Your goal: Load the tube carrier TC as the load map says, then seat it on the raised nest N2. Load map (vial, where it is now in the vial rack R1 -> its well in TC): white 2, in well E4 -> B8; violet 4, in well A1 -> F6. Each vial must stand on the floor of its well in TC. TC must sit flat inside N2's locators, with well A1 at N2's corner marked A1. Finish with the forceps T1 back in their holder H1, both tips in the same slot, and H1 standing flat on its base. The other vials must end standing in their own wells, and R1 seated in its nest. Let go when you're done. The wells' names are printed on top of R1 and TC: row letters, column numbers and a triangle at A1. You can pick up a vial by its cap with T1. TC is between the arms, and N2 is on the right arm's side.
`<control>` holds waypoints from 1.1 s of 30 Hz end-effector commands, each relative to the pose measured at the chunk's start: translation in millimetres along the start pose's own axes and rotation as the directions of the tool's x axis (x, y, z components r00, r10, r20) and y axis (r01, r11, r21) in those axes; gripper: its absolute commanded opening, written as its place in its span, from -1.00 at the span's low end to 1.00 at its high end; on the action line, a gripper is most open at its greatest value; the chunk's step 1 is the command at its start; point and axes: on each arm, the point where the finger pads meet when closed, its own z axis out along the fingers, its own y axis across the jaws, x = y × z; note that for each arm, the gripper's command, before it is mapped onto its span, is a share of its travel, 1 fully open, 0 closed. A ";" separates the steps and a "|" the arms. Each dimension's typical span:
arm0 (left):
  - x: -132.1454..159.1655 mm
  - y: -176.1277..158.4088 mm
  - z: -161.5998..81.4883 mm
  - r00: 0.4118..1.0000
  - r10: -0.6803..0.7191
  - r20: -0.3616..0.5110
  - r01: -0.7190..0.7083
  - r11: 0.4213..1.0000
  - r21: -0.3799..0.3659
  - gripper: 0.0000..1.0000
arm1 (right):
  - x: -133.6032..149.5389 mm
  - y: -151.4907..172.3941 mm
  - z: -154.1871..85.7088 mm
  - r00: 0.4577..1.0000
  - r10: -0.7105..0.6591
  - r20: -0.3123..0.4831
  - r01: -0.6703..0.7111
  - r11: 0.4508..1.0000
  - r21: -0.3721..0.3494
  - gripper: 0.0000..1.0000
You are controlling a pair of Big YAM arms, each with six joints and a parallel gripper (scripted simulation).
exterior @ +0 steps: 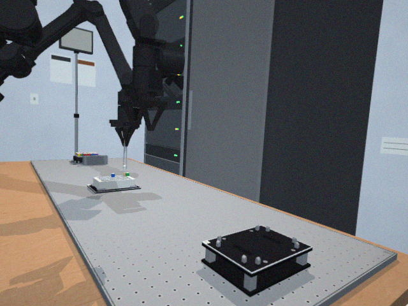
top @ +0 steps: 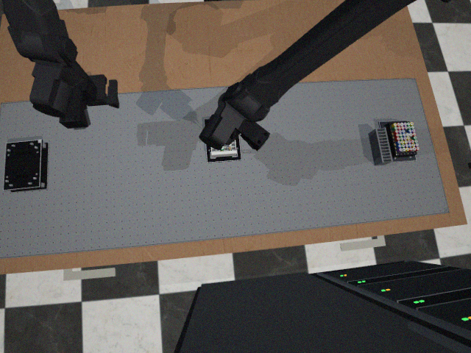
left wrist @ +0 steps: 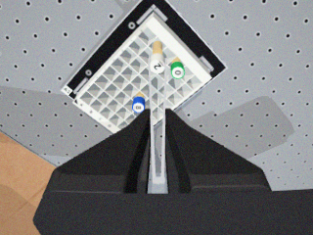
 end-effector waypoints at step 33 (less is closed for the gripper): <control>-21.1 -21.9 -6.7 0.998 -0.052 0.018 0.052 0.998 0.048 -0.82 | -9.1 -2.2 -4.3 1.000 0.001 0.017 -0.002 1.000 0.006 1.00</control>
